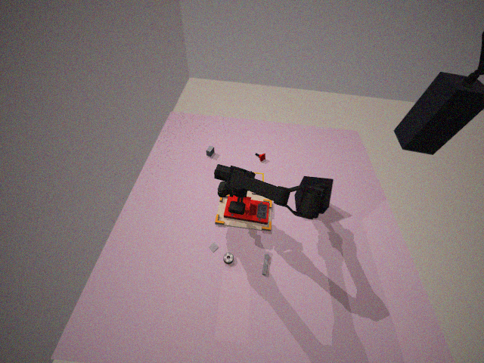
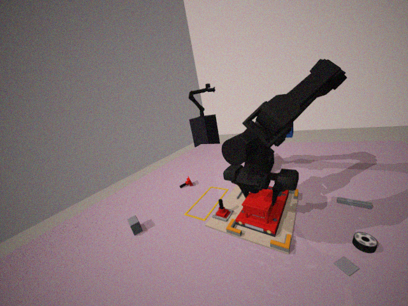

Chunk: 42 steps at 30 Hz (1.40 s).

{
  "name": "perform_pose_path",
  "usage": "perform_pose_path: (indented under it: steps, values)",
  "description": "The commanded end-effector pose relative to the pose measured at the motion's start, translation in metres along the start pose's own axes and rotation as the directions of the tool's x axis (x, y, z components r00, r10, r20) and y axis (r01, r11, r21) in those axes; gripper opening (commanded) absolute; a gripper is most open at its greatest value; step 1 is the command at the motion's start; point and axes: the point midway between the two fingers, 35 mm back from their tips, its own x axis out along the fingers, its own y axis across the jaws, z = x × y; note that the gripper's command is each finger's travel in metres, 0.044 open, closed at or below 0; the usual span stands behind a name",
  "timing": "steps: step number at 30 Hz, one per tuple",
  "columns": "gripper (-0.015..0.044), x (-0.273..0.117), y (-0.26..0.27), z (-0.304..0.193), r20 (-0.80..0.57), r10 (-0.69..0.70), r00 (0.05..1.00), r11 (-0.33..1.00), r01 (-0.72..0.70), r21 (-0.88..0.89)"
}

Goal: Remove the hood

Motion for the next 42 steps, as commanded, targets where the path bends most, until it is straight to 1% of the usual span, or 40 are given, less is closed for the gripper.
perform_pose_path:
  steps: [1, 7, 16, 18, 19, 20, 42]
  values:
    - [0.0000, -0.004, 0.000, 0.002, 0.003, -0.005, 1.000, 1.000, 0.005, -0.007]
    - [0.0000, -0.013, 0.000, 0.002, 0.003, -0.006, 1.000, 1.000, 0.006, -0.006]
    - [0.0000, -0.051, 0.000, 0.002, 0.003, -0.007, 1.000, 1.000, 0.007, -0.006]
    - [0.0000, -0.052, 0.000, 0.002, 0.003, -0.007, 1.000, 1.000, 0.007, -0.006]
    - [0.0000, -0.043, -0.002, 0.002, 0.005, -0.002, 1.000, 1.000, 0.002, 0.002]
    - [0.0000, -0.044, -0.004, 0.002, 0.005, -0.003, 1.000, 1.000, 0.003, 0.002]
    - [0.0000, -0.054, -0.112, 0.012, 0.010, -0.029, 1.000, 1.000, 0.029, 0.001]
